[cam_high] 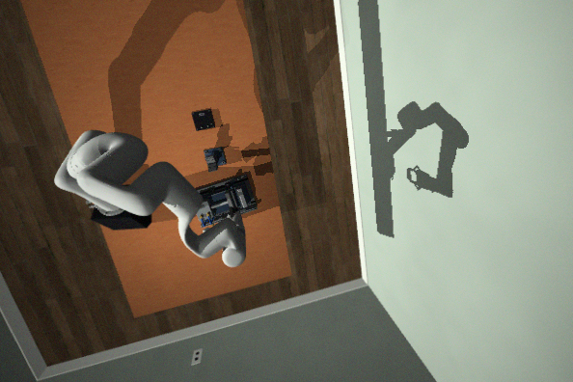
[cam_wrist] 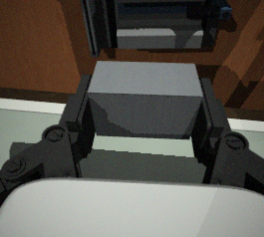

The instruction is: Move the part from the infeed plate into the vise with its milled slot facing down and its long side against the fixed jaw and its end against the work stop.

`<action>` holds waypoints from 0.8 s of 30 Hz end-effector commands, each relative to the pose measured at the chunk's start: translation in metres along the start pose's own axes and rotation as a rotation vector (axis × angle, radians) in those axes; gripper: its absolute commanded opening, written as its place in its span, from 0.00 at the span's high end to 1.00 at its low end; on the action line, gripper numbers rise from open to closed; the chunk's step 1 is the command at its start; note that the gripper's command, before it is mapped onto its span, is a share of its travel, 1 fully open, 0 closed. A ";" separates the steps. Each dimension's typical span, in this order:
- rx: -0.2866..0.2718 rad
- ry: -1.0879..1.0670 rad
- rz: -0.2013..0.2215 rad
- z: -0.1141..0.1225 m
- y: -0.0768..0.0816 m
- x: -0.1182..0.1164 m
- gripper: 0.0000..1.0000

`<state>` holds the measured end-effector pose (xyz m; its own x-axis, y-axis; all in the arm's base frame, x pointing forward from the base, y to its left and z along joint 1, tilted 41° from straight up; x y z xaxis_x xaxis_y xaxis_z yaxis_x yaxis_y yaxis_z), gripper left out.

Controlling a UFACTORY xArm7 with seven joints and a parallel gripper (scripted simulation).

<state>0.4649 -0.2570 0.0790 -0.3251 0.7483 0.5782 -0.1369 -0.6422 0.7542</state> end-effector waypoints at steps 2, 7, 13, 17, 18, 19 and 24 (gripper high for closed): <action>-0.005 0.021 -0.002 -0.001 0.002 -0.004 1.00; -0.006 0.026 -0.002 -0.001 0.002 -0.005 1.00; -0.006 0.031 -0.001 -0.002 0.002 -0.005 1.00; -0.006 0.031 -0.001 -0.002 0.002 -0.006 1.00; -0.006 0.031 -0.001 -0.002 0.002 -0.006 1.00; -0.006 0.031 -0.001 -0.002 0.002 -0.006 1.00; -0.006 0.031 -0.001 -0.002 0.002 -0.006 1.00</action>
Point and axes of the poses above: the point where the finger pads meet when closed, its own y axis back along the fingers, its own x axis across the jaws, z = x × y, the point moved 6 cm from there along y, back along the fingers, and after that the axes turned 14 degrees about y, right-handed, at the moved point
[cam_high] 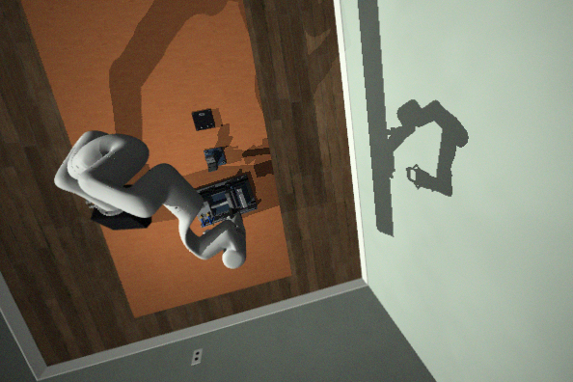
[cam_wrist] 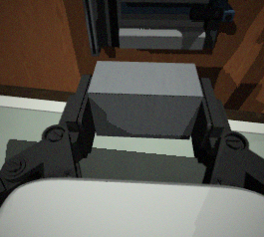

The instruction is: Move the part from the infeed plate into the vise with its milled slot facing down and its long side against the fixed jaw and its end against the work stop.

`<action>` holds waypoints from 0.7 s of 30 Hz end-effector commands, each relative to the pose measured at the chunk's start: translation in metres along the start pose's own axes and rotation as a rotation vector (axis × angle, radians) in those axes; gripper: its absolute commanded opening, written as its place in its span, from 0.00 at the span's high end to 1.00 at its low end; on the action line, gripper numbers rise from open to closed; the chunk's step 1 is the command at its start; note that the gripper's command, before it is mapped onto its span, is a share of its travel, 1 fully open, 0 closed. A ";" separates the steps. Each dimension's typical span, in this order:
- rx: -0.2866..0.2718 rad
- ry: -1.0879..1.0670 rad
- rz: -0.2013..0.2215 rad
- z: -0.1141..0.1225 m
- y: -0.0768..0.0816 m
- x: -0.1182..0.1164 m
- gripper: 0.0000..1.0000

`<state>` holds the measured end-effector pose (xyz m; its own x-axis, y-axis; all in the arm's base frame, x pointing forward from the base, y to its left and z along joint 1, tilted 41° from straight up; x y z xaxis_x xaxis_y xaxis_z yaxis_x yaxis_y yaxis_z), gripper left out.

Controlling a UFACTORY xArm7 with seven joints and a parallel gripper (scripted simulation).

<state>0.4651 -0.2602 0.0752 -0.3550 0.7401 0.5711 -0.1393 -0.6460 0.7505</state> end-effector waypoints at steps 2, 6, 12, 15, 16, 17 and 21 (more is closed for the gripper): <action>-0.002 0.000 -0.005 0.000 0.003 -0.001 1.00; -0.002 0.000 -0.005 0.000 0.003 -0.001 1.00; -0.002 0.000 -0.005 0.000 0.003 -0.001 1.00; -0.002 0.001 -0.005 0.000 0.002 -0.001 1.00; -0.002 0.001 -0.006 0.000 0.002 -0.001 1.00; -0.002 0.001 -0.006 0.000 0.002 -0.001 1.00; -0.002 0.003 -0.007 0.000 0.001 -0.001 1.00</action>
Point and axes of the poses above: the point where the finger pads meet when closed, its own y axis back along the fingers, its own x axis across the jaws, z = x × y, the point moved 6 cm from there along y, back along the fingers, and after that the axes turned 14 degrees about y, right-handed, at the moved point
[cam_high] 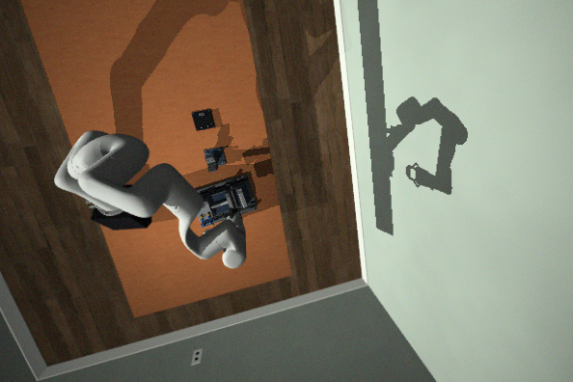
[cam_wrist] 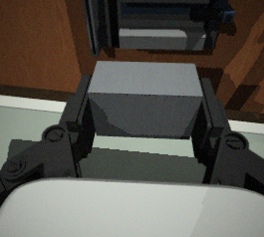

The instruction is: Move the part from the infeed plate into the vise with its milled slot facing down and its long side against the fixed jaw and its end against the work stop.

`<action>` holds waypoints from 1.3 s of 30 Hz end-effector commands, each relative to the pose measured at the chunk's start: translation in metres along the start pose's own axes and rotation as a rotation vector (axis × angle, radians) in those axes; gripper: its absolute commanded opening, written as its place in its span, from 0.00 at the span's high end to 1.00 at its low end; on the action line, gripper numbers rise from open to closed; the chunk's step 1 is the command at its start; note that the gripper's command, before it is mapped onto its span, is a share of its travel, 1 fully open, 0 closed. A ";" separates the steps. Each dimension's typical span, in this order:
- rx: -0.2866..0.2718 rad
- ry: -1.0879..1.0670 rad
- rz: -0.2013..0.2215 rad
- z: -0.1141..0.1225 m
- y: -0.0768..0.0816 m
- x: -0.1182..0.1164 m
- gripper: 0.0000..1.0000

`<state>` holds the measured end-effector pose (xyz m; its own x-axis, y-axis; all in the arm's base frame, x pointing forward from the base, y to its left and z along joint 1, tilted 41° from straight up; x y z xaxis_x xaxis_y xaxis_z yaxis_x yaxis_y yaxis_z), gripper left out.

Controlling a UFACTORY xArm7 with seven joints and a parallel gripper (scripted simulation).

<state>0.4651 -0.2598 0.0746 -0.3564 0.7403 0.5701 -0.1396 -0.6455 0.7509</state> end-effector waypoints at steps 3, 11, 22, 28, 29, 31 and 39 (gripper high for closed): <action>-0.002 0.004 -0.007 0.000 0.000 -0.001 1.00; -0.002 0.007 -0.008 0.000 -0.004 -0.001 1.00; -0.002 0.007 -0.008 0.000 -0.020 -0.001 1.00; -0.002 0.007 -0.008 0.000 -0.027 -0.001 1.00; -0.002 0.007 -0.008 0.000 -0.029 -0.001 1.00; -0.002 0.007 -0.008 0.000 -0.033 -0.001 1.00; -0.002 0.007 -0.008 0.000 -0.049 -0.001 1.00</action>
Point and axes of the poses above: the point where the finger pads meet when closed, its own y axis back along the fingers, its own x axis across the jaws, z = x × y, the point moved 6 cm from there along y, back along the fingers, and after that the axes turned 14 degrees about y, right-handed, at the moved point
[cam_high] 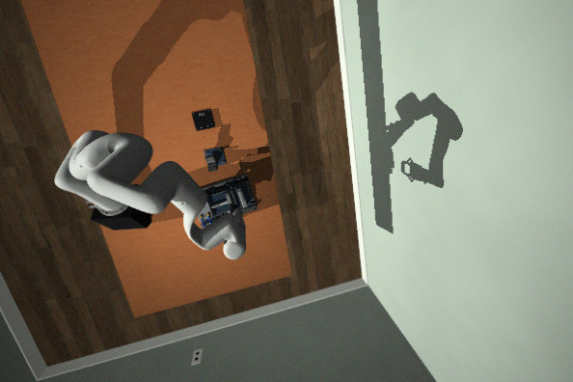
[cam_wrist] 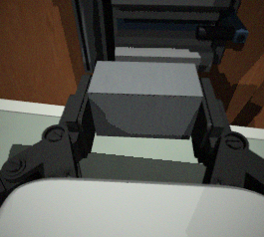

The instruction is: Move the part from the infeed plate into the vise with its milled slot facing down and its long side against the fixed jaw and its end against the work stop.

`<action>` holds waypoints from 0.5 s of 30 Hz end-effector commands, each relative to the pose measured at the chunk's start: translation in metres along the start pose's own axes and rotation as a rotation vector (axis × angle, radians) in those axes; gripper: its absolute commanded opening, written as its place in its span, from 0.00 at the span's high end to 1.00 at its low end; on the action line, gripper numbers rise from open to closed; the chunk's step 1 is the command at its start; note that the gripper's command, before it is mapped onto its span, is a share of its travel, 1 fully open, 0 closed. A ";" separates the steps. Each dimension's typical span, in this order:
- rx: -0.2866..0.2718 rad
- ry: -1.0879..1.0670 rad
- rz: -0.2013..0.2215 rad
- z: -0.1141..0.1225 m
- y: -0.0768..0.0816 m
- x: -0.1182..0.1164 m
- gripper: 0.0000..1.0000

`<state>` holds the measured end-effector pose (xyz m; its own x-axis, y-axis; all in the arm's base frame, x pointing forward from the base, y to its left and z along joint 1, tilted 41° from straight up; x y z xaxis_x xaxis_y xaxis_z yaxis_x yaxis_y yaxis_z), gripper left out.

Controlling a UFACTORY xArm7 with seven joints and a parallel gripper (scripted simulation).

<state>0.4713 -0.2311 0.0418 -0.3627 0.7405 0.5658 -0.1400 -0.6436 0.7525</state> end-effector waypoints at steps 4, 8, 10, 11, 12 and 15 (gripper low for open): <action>-0.003 0.000 -0.006 0.000 -0.011 -0.001 1.00; -0.003 0.000 -0.006 0.000 -0.017 -0.001 1.00; -0.003 0.000 -0.006 0.000 -0.021 -0.001 1.00; -0.003 0.000 -0.006 0.000 -0.023 -0.001 1.00; -0.003 0.000 -0.006 0.000 -0.024 -0.001 1.00; -0.003 0.000 -0.006 0.000 -0.029 -0.001 1.00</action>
<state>0.4750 -0.2149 0.0228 -0.3626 0.7406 0.5657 -0.1402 -0.6435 0.7525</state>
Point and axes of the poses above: the point where the finger pads meet when closed, its own y axis back along the fingers, its own x axis across the jaws, z = x × y, the point moved 6 cm from there along y, back along the fingers, and after that the axes turned 14 degrees about y, right-handed, at the moved point
